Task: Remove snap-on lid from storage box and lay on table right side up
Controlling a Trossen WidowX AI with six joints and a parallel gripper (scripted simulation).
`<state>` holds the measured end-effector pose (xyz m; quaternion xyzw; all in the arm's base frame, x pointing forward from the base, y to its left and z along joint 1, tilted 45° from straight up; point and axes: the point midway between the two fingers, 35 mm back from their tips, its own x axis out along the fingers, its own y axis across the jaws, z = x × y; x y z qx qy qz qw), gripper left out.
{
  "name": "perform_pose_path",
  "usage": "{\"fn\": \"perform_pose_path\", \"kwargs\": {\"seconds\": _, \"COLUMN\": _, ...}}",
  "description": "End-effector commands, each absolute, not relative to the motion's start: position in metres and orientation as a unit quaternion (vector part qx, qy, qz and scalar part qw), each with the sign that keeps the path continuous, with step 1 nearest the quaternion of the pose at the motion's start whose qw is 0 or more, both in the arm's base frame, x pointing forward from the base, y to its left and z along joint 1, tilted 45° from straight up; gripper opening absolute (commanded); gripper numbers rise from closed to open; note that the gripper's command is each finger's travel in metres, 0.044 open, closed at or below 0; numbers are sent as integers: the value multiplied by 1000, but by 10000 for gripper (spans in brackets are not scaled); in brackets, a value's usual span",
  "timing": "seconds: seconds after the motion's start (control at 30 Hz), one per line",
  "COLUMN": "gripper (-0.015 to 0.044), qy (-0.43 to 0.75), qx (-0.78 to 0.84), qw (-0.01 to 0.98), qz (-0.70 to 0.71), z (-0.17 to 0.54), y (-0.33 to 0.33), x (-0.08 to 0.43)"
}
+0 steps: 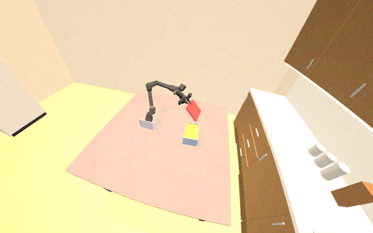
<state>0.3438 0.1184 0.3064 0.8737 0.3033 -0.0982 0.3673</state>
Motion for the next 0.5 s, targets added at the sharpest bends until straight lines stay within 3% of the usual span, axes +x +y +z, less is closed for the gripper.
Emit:
{"fn": "perform_pose_path", "kwargs": {"seconds": 0.0, "gripper": 0, "qy": 295, "qx": 877, "qw": 367, "qz": -97, "z": 307, "y": 118, "x": 345}}
{"fn": "perform_pose_path", "kwargs": {"seconds": 0.47, "gripper": 0, "qy": 295, "qx": 877, "qw": 367, "qz": -97, "z": 299, "y": 126, "x": 346}}
